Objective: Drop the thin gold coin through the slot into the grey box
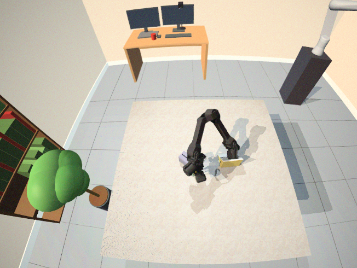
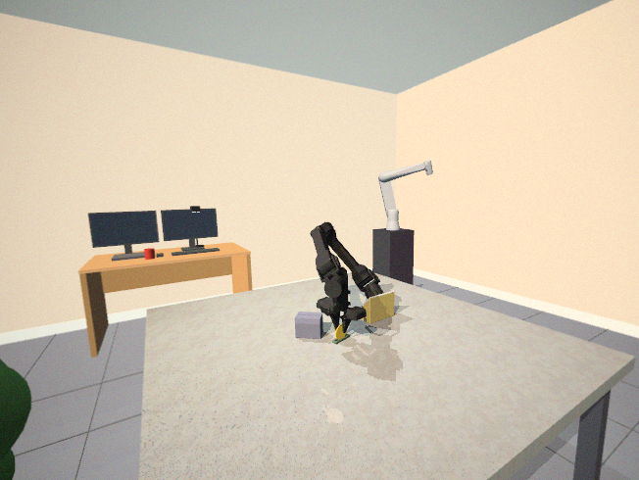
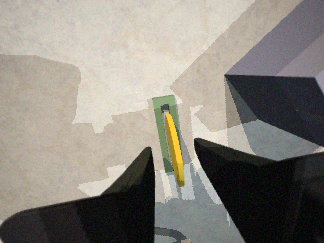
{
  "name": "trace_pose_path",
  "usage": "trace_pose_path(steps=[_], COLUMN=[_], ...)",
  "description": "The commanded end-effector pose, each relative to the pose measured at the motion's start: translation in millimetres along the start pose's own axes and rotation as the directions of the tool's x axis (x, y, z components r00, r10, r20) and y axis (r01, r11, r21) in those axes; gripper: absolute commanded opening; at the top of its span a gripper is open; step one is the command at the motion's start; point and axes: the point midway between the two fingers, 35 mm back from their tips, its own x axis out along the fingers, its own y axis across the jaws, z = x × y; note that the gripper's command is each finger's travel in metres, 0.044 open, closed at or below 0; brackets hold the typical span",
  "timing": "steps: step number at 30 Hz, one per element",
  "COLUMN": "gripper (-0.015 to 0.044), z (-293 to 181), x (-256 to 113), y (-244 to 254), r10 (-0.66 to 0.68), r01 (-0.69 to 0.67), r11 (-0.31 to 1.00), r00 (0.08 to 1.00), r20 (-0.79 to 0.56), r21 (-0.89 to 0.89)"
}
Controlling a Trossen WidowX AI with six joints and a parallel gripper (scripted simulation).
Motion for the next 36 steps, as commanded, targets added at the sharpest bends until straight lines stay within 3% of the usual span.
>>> trace_pose_path(steps=[1, 13, 19, 36], gripper=[0.0161, 0.0161, 0.0003, 0.0], z=[-1.8, -3.6, -3.6, -0.7], x=[7.2, 23.4, 23.4, 5.5], y=[0.1, -0.5, -0.5, 1.0], r10=[-0.007, -0.009, -0.009, -0.006], r01=[0.007, 0.009, 0.009, 0.006], r11=[1.0, 1.0, 1.0, 1.0], r00=[1.0, 1.0, 1.0, 1.0], r20=[-0.005, -0.005, -0.005, -0.004], r21=[-0.01, -0.01, -0.01, -0.01])
